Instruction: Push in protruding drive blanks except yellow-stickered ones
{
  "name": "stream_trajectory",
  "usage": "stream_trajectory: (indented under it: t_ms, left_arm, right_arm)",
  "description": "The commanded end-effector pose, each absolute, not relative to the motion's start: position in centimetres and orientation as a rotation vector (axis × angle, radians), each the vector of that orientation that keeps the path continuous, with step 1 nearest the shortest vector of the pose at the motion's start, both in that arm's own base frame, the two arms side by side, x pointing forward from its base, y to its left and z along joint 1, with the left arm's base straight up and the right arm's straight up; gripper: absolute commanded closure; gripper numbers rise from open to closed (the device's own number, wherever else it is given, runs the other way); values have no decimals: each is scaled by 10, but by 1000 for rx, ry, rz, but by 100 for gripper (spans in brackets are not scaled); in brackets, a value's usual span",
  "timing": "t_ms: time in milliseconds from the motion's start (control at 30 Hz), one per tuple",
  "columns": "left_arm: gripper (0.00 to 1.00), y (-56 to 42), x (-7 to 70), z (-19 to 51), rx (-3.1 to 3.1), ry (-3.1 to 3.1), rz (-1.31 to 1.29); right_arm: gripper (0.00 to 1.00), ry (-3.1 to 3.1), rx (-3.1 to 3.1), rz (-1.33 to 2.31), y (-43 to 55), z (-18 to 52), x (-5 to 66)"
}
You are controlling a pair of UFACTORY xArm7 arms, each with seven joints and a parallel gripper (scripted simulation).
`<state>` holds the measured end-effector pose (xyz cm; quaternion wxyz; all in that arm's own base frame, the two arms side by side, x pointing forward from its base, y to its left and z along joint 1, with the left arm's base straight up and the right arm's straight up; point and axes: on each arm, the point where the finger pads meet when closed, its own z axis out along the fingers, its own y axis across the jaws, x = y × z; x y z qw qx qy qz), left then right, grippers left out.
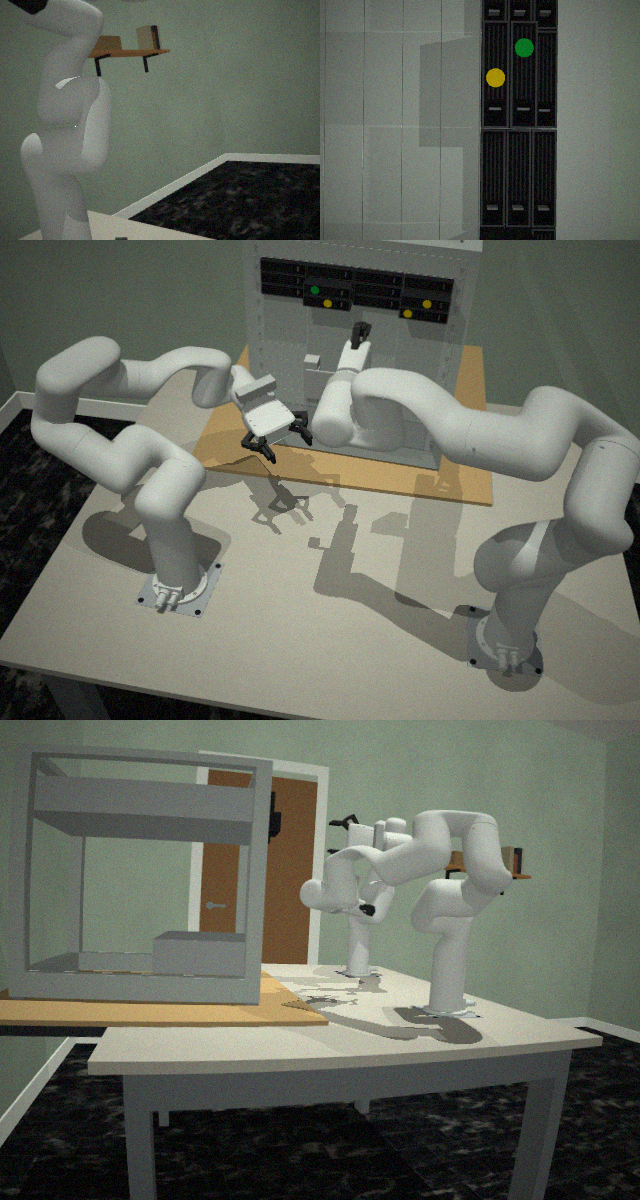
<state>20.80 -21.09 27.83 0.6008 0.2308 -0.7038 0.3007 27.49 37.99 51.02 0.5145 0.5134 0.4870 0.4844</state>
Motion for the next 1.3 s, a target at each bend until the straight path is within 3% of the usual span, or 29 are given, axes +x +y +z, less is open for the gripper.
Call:
stream_trajectory:
  t_ms: [0,1267]
  left_arm:
    - [0,-211,208,279,534,-1633,698]
    - [0,-211,208,279,534,-1633,698]
  right_arm:
    - [0,1167,1235,1167,374,513,280]
    - [0,1167,1235,1167,243,538,387]
